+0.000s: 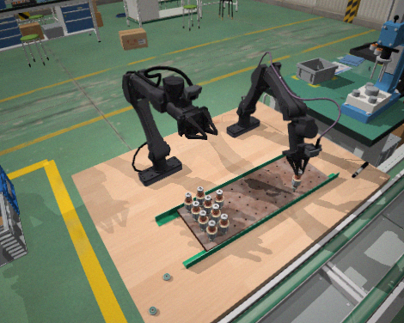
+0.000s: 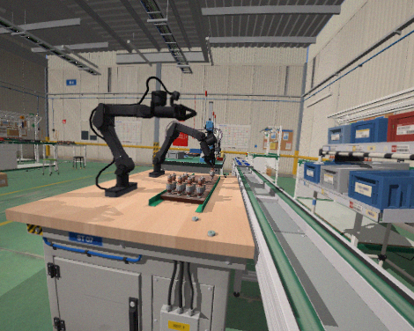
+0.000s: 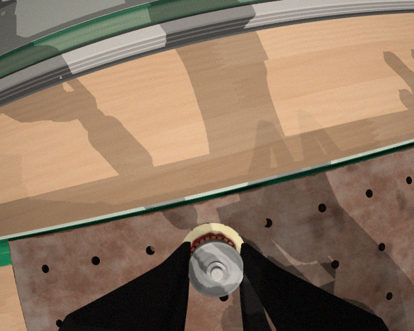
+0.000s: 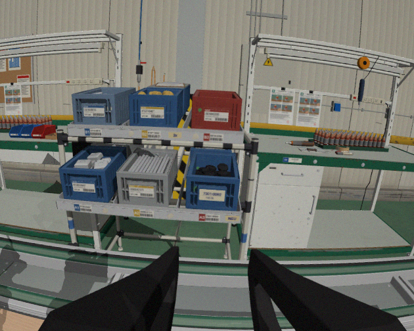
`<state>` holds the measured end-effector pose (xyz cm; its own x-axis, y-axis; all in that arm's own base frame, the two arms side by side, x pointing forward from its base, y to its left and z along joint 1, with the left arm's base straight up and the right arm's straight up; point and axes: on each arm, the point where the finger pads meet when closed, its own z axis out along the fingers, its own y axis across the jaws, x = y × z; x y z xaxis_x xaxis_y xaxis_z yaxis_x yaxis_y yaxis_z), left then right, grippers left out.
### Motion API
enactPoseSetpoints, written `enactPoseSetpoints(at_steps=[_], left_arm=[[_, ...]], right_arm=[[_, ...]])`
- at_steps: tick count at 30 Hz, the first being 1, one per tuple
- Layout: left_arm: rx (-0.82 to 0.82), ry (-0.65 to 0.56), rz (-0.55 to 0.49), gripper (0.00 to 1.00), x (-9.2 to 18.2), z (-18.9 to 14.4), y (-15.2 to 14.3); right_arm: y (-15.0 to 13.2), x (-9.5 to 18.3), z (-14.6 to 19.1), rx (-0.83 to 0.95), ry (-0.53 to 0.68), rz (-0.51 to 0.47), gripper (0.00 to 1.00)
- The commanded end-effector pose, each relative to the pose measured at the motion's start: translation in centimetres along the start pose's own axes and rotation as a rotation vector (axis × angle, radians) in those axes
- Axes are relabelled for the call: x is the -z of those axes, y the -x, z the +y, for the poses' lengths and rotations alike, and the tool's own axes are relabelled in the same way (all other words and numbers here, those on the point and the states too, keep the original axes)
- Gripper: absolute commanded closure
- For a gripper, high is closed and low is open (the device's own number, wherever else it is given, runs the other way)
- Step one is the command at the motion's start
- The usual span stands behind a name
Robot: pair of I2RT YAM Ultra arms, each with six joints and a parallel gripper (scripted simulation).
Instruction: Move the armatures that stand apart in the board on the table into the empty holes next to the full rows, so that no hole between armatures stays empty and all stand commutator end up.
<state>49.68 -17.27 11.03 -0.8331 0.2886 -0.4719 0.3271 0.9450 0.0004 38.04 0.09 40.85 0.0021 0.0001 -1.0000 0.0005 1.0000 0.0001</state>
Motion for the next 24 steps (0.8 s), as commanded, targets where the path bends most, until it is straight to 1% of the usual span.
enactPoseSetpoints(at_steps=[1,6,7,10,18,24], left_arm=[[0.004,0.006,-0.134,0.99,4.0,0.3,4.0],[0.006,0.003,-0.14,0.99,4.6,0.3,4.3],[0.006,0.003,-0.132,0.99,4.4,0.3,4.2],[0.006,0.001,-0.142,0.99,5.0,0.3,4.5],[0.008,-0.001,-0.139,0.99,5.3,0.3,4.7],[0.009,-0.003,-0.15,0.99,6.2,0.3,5.1]], right_arm=[[0.1,0.2,0.7,0.006,0.024,0.006,0.63],[0.1,0.2,0.7,0.006,0.024,0.006,0.63],[0.1,0.2,0.7,0.006,0.024,0.006,0.63],[0.1,0.2,0.7,0.006,0.024,0.006,0.63],[0.1,0.2,0.7,0.006,0.024,0.006,0.63],[0.1,0.2,0.7,0.006,0.024,0.006,0.63]])
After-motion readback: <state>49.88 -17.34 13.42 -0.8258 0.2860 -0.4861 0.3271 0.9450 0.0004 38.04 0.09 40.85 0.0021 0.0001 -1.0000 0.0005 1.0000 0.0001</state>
